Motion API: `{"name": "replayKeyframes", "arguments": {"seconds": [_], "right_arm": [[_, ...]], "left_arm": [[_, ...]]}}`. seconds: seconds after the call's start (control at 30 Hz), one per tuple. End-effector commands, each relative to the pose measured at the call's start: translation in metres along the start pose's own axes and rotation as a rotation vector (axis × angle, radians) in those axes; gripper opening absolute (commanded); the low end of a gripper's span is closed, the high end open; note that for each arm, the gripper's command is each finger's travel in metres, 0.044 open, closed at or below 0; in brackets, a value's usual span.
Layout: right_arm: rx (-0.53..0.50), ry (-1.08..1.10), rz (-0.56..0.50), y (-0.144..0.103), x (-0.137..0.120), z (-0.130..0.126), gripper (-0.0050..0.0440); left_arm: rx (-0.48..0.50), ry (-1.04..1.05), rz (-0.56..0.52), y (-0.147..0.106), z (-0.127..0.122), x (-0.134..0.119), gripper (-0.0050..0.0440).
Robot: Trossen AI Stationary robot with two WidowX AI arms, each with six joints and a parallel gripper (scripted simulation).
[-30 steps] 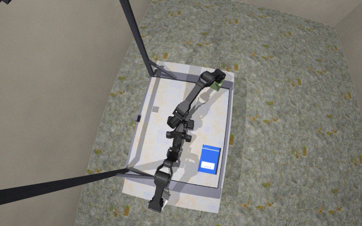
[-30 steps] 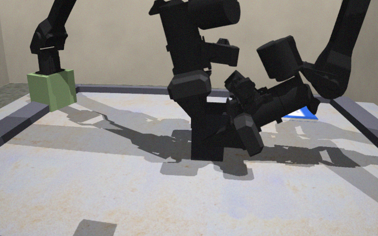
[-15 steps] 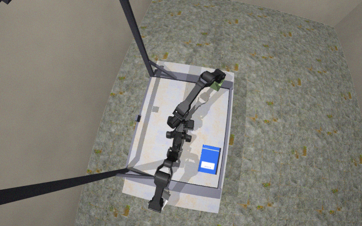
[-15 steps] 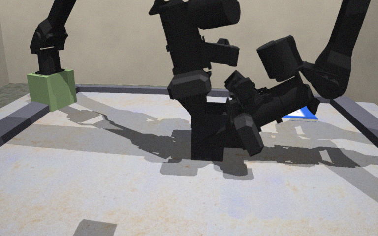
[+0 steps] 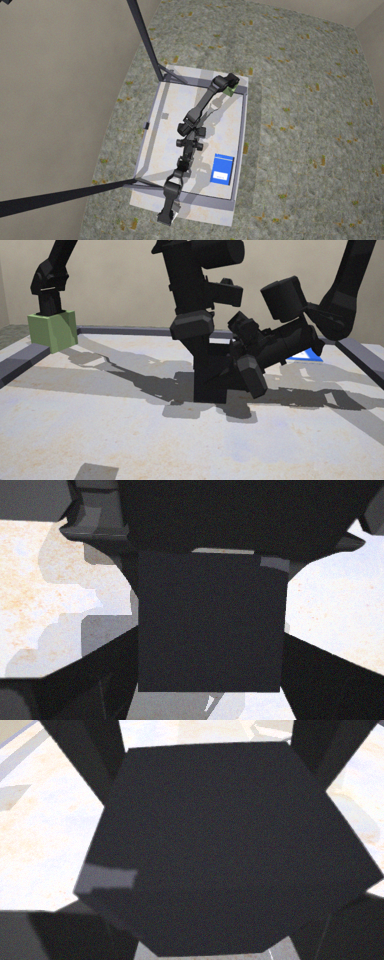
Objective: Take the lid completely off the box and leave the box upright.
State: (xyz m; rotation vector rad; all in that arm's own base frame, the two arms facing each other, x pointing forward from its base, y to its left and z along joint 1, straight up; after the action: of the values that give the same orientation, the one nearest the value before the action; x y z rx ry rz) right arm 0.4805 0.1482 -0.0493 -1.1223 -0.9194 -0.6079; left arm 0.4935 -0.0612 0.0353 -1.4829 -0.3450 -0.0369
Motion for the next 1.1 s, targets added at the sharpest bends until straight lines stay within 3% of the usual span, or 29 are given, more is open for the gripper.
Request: {"name": "replayKeyframes", "arguments": {"seconds": [0.0,0.07,0.13,0.33,0.63,0.87,0.9,1.07], "right_arm": [[0.002,0.001,-0.012,0.002,0.006,0.002,-0.005],[0.002,0.001,-0.012,0.002,0.006,0.002,-0.005],[0.002,0.001,-0.012,0.002,0.006,0.002,-0.005],[0.002,0.001,-0.012,0.002,0.006,0.002,-0.005],[0.002,0.001,-0.012,0.002,0.006,0.002,-0.005],[0.002,0.001,-0.012,0.002,0.006,0.002,-0.005],[0.002,0.001,-0.012,0.002,0.006,0.002,0.0024],[0.002,0.001,-0.012,0.002,0.006,0.002,0.0144]], "left_arm": [[-0.024,-0.007,-0.065,-0.046,0.0,0.018,0.0042],[-0.024,-0.007,-0.065,-0.046,0.0,0.018,0.0042],[-0.024,-0.007,-0.065,-0.064,0.002,0.022,0.0],[-0.02,-0.007,-0.066,-0.108,0.005,0.031,-0.0003],[-0.014,-0.005,-0.049,-0.101,0.005,0.03,-0.0012],[-0.011,-0.003,-0.031,-0.116,0.005,0.033,-0.005],[-0.011,-0.003,-0.031,-0.117,0.005,0.033,-0.005],[-0.011,-0.003,-0.031,-0.117,0.005,0.033,-0.005]]}}
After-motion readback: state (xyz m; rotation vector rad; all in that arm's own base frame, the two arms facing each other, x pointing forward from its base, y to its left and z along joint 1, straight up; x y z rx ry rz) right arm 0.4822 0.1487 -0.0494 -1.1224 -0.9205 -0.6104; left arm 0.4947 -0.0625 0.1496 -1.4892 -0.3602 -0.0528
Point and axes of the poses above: on each arm, the point midway between the two fingers, 35 mm back from their tips, its own y axis out along the fingers, its own z axis across the jaws, x = y × z, the point moved 3 cm from there along -y, back along the fingers, and after that the axes turned 10 degrees about y, right-handed, at the moved point
